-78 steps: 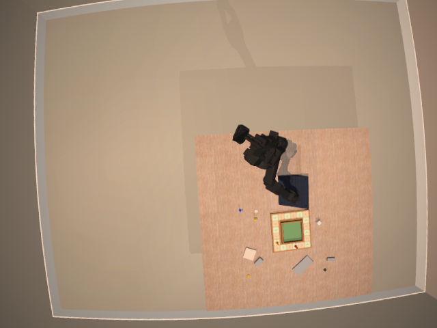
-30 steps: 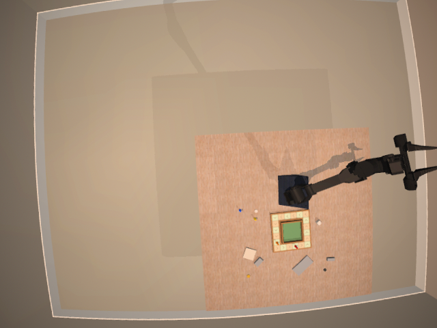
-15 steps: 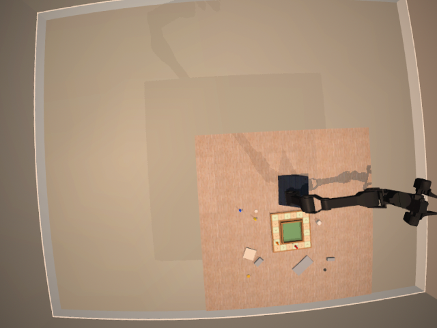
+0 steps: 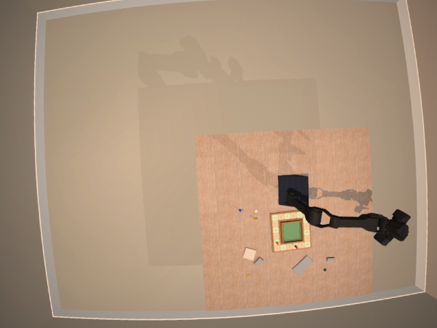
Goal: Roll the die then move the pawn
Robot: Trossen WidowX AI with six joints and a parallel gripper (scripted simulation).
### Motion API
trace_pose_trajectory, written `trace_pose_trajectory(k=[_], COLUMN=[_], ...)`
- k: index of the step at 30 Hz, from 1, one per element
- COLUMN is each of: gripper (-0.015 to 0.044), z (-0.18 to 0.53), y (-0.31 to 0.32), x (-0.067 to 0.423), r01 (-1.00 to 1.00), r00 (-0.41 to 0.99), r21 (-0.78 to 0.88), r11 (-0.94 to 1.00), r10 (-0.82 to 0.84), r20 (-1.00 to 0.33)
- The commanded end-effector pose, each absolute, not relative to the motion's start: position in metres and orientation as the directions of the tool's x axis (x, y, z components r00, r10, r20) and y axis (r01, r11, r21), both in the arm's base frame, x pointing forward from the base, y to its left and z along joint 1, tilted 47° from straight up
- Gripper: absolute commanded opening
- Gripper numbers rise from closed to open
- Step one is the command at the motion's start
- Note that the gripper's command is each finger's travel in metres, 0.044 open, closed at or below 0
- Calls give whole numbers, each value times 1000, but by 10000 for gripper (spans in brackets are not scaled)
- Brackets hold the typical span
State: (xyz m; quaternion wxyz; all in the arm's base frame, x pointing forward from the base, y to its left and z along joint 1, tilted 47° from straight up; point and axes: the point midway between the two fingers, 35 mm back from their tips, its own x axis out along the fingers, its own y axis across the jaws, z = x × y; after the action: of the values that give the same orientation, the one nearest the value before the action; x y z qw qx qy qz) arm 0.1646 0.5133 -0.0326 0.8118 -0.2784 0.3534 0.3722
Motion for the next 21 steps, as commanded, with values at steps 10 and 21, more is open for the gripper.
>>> trace_pose_trajectory(k=[10, 21], gripper=[275, 275], z=[-130, -152], y=[329, 154], x=[241, 234], r01=[-624, -549], r00=[371, 25], r21=[-414, -574], r11=[662, 607], r10=[-216, -675], r20=[-903, -738])
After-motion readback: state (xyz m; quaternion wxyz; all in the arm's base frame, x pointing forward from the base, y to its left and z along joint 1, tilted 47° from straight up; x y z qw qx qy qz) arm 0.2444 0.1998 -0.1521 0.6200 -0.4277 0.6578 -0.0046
